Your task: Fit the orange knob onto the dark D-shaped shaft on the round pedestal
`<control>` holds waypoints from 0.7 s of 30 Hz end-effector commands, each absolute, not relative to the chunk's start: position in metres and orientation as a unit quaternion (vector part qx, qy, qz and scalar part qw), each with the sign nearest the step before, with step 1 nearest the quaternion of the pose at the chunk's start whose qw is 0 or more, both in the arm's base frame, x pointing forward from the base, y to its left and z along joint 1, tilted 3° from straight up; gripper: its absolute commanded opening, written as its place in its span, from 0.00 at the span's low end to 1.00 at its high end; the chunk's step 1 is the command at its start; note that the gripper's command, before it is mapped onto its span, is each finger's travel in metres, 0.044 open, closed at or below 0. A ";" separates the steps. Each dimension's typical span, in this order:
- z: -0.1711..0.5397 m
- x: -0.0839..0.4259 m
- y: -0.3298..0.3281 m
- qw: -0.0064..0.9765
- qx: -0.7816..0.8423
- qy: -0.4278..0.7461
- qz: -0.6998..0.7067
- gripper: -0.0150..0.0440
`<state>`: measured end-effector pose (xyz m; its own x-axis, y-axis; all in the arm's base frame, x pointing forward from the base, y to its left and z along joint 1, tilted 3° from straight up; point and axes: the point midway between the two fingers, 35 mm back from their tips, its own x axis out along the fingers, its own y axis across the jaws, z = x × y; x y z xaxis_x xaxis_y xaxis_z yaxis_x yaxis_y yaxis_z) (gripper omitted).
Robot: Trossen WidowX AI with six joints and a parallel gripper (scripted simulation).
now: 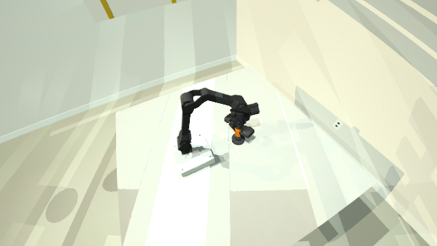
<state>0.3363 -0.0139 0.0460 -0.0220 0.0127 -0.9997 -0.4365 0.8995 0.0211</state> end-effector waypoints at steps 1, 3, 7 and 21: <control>0.046 0.337 -0.014 0.682 -0.156 0.695 0.166 0.25; 0.046 0.337 -0.014 0.682 -0.156 0.695 0.166 0.25; 0.045 0.338 -0.014 0.682 -0.156 0.695 0.166 0.25; 0.049 0.340 -0.014 0.671 -0.200 0.682 0.211 0.25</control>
<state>0.3396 -0.0139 0.0498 -0.0195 0.0127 -0.9997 -0.4980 0.8670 0.0208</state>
